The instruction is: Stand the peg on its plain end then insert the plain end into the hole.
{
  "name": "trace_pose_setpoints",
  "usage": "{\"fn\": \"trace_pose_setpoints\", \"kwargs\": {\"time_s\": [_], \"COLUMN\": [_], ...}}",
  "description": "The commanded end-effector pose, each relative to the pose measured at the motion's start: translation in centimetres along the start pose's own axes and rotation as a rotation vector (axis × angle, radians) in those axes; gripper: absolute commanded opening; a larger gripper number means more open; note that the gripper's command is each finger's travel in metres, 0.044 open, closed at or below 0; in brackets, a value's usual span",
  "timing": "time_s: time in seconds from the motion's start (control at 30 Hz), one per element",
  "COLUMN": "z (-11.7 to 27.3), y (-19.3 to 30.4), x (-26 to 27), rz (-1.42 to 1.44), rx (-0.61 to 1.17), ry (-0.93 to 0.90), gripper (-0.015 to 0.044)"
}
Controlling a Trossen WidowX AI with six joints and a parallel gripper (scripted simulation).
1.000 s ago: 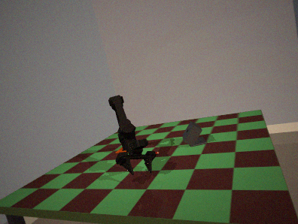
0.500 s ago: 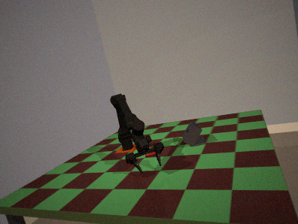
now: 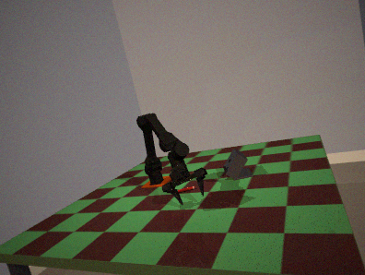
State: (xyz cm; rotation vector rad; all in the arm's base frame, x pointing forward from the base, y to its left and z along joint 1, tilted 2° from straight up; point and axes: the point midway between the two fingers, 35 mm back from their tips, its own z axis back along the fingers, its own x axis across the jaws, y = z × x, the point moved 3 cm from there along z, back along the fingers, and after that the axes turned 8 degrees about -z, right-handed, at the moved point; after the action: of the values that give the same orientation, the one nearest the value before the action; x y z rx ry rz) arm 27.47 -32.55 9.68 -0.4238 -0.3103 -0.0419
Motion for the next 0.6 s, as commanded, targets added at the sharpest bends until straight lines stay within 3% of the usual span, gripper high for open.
{"fn": "trace_pose_setpoints", "kwargs": {"time_s": [0.0, 0.57], "z": [1.1, 5.0], "y": [1.4, 7.1], "x": [0.5, 0.9], "rz": [-0.143, -0.670], "rx": [0.037, 0.122], "ry": [0.036, 0.254], "gripper": [0.0440, 0.0440]}}
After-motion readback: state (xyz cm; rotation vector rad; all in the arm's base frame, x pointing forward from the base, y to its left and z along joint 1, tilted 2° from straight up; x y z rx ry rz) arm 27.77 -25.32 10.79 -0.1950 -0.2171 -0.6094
